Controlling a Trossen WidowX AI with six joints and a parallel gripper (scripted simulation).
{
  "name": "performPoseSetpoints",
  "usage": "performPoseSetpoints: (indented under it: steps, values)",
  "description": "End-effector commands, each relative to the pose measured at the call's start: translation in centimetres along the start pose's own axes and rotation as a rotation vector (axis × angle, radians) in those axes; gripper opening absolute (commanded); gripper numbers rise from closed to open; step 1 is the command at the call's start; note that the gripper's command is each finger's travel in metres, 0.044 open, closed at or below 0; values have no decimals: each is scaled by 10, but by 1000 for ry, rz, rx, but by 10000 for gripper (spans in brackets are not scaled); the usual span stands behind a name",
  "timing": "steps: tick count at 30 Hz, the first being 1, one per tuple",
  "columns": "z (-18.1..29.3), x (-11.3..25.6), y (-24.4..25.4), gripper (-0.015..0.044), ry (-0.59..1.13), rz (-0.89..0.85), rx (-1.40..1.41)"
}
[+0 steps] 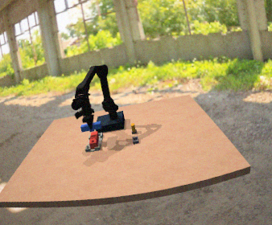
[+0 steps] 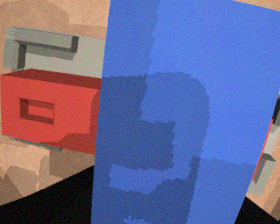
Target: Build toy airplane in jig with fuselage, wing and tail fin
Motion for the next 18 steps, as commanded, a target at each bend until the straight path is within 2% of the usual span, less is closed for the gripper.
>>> performPoseSetpoints:
  steps: [1,18]
  values:
    - [1,-7,0,196,6,1,-5]
    - [1,-34,0,196,6,2,-5]
Point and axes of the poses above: the point midway between the two fingers, 35 mm back from their tips, its own x axis back along the fingers, its own y axis across the jaws, z = x × y, the point moved 5 cm from there along x, back along the fingers, and after that the axes turned 1 degree about x, right-handed, at the moved point
